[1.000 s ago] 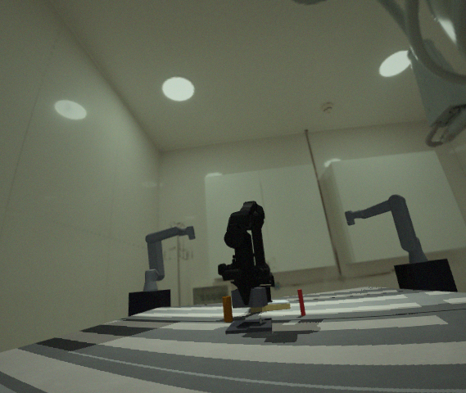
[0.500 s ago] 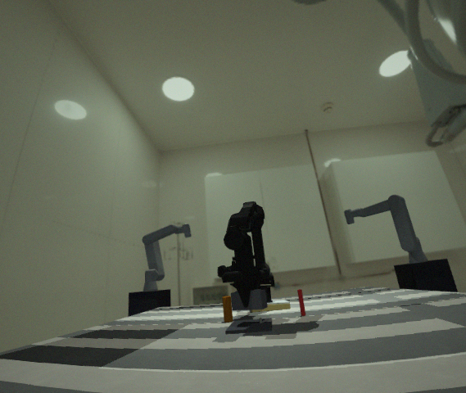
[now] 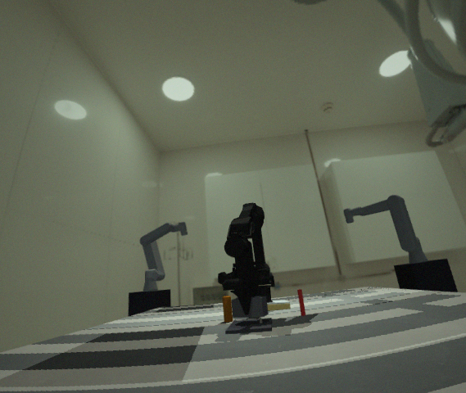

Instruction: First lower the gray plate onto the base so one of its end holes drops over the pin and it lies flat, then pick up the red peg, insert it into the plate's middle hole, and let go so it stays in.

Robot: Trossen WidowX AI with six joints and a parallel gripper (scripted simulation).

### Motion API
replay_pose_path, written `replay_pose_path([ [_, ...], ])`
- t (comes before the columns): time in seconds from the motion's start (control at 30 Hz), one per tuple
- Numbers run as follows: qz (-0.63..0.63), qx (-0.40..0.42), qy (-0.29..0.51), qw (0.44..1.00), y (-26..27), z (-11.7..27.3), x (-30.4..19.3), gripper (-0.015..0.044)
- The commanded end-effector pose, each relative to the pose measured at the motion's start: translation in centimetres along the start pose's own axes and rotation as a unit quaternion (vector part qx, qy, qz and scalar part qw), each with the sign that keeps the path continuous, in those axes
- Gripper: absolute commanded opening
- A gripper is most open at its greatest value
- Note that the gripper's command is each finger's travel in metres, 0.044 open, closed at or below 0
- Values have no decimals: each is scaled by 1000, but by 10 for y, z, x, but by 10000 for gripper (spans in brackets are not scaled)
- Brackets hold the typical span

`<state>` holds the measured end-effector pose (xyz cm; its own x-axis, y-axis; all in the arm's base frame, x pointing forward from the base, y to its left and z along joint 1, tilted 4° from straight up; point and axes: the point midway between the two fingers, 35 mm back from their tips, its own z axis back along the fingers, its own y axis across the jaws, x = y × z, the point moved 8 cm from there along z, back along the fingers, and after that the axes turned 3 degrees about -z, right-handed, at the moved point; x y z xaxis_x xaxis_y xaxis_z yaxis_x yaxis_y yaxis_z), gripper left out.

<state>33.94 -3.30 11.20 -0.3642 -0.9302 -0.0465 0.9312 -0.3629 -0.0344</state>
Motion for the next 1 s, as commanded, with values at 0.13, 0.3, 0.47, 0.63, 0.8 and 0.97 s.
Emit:
replay_pose_path([
  [0.13,-2,-1,-3,1000,-1,-14,1,0],
  [0.3,0,-1,0,1000,0,-10,0,0],
  [0.47,0,-1,0,1000,0,-10,0,53],
  [0.63,0,-1,0,1000,0,-10,0,184],
  [0.8,0,-1,0,1000,0,-10,0,315],
  [0.97,0,-1,0,1000,0,-10,0,440],
])
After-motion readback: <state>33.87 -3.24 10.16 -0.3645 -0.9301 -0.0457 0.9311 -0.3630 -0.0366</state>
